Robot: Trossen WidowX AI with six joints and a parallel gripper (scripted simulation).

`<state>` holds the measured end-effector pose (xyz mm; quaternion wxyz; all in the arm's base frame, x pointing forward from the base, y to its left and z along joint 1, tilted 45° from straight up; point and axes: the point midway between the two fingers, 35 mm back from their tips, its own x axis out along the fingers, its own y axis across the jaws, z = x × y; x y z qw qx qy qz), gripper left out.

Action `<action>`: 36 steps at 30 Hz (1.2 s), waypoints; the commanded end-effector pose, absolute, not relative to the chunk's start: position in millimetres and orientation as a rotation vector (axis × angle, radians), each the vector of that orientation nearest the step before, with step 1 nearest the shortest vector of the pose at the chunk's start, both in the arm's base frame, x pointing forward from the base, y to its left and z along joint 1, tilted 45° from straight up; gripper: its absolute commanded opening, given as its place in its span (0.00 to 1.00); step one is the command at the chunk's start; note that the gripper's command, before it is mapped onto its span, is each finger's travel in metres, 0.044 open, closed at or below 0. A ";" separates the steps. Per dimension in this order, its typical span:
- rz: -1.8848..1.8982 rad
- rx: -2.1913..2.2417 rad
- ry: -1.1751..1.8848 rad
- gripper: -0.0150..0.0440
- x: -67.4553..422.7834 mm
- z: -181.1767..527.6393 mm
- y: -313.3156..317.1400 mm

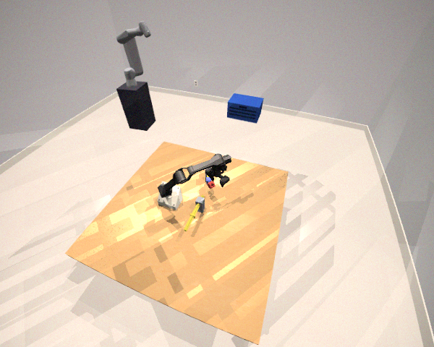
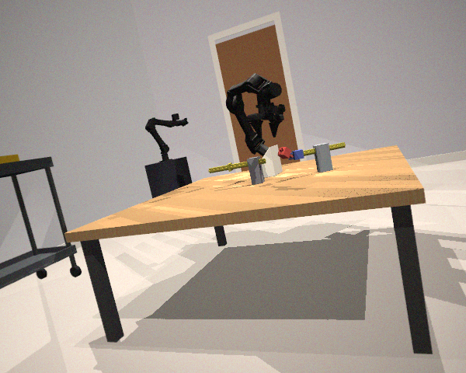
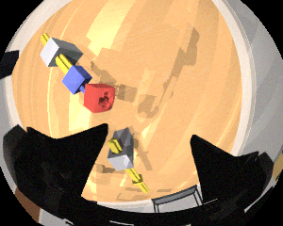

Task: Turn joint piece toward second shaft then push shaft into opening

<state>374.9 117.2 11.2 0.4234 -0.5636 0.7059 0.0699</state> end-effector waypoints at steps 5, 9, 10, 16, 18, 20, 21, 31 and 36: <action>0.373 -1.589 1.779 1.00 374.8 10.3 117.1; 0.483 -1.678 1.782 1.00 374.6 9.6 116.7; 0.511 -1.700 1.783 1.00 374.5 9.5 116.6; 0.681 -1.831 1.779 1.00 374.2 8.5 115.9; 0.739 -1.874 1.775 1.00 374.1 8.1 115.7; 0.798 -1.916 1.770 1.00 373.9 7.8 115.5; 0.828 -1.937 1.767 1.00 373.9 7.6 115.3; 1.134 -2.139 1.722 1.00 373.2 6.0 114.2; 1.294 -2.233 1.686 1.00 372.9 5.2 113.6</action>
